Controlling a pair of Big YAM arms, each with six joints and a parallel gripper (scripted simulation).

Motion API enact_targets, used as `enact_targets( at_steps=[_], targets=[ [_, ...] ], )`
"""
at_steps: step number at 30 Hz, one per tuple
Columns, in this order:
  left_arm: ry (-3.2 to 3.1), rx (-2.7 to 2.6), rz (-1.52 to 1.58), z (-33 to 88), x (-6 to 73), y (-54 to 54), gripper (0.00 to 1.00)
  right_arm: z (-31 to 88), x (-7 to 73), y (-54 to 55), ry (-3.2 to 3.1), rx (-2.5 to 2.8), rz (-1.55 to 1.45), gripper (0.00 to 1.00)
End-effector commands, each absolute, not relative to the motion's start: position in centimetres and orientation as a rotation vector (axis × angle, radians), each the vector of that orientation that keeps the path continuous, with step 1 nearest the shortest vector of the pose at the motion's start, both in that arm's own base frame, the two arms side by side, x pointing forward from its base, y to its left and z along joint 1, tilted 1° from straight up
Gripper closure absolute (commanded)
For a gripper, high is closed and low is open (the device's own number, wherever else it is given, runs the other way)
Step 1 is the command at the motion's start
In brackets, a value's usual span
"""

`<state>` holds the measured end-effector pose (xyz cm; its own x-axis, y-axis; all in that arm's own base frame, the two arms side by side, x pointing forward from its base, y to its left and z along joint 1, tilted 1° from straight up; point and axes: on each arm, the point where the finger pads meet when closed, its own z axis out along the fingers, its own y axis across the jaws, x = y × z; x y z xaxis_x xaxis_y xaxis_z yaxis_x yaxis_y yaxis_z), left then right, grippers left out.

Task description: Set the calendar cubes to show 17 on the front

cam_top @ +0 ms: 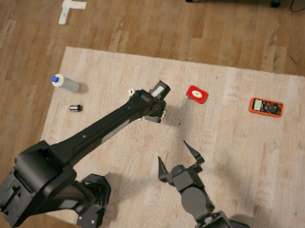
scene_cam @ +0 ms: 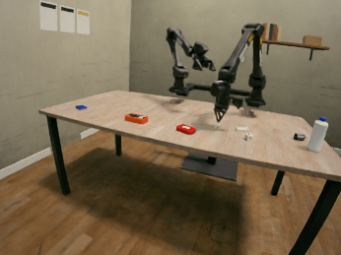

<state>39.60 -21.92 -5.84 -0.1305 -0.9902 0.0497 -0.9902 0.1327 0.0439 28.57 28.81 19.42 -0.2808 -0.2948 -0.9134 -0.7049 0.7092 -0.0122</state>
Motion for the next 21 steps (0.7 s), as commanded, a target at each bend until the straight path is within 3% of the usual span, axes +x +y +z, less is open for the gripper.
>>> enact_targets(
  at_steps=[1, 21],
  targets=[
    [-2.200, 2.218, 0.025, -5.8, 40.6, -21.2, 0.47, 19.7, 28.5, 27.5, 1.938, -0.777, 0.461, 0.00],
    [-2.258, 2.213, 0.040, -7.2, 41.7, -22.1, 0.47, 21.1, 27.5, 26.2, 1.953, -0.773, 0.450, 0.00]
  ],
)
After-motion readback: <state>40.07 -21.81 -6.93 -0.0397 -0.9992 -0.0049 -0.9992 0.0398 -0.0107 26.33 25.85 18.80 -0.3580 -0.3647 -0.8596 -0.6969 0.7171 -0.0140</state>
